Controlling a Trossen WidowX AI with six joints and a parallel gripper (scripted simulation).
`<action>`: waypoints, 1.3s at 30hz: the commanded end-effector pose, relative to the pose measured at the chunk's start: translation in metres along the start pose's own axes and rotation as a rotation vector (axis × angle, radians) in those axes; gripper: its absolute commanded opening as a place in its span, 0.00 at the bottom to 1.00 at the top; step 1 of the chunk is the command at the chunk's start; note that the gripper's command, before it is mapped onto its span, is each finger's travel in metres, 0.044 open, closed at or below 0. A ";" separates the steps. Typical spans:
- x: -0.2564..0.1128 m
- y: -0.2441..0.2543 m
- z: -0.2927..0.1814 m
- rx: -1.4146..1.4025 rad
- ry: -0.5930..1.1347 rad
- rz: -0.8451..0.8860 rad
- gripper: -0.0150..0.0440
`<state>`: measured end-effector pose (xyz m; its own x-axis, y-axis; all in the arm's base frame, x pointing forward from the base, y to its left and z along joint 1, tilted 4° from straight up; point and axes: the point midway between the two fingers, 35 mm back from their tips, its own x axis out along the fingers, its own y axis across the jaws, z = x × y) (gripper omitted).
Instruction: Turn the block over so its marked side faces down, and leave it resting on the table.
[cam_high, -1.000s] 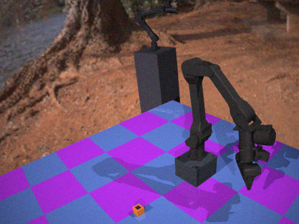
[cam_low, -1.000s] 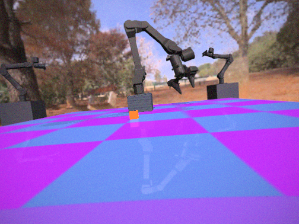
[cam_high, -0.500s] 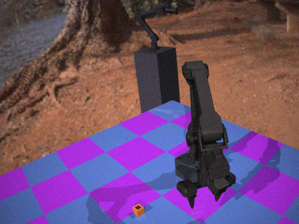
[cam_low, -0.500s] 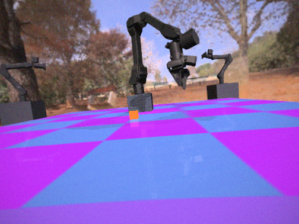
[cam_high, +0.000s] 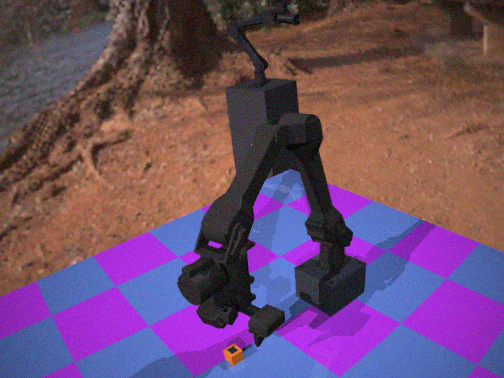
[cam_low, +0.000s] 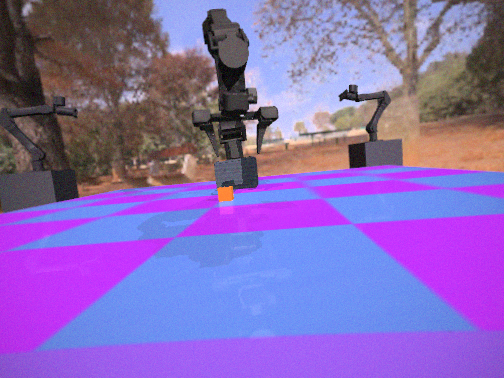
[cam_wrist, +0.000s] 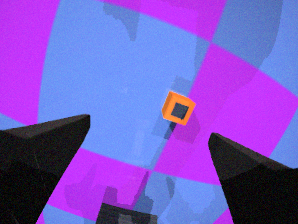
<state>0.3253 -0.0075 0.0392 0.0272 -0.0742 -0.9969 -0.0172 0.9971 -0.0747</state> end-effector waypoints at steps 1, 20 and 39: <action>0.003 -0.041 0.000 0.204 0.037 0.012 1.00; 0.052 -0.038 -0.003 0.204 0.038 0.012 1.00; 0.077 -0.037 -0.004 0.204 0.038 0.012 1.00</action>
<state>0.3272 -0.0508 -0.0269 -0.0006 -0.0630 -0.9980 0.1895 0.9799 -0.0620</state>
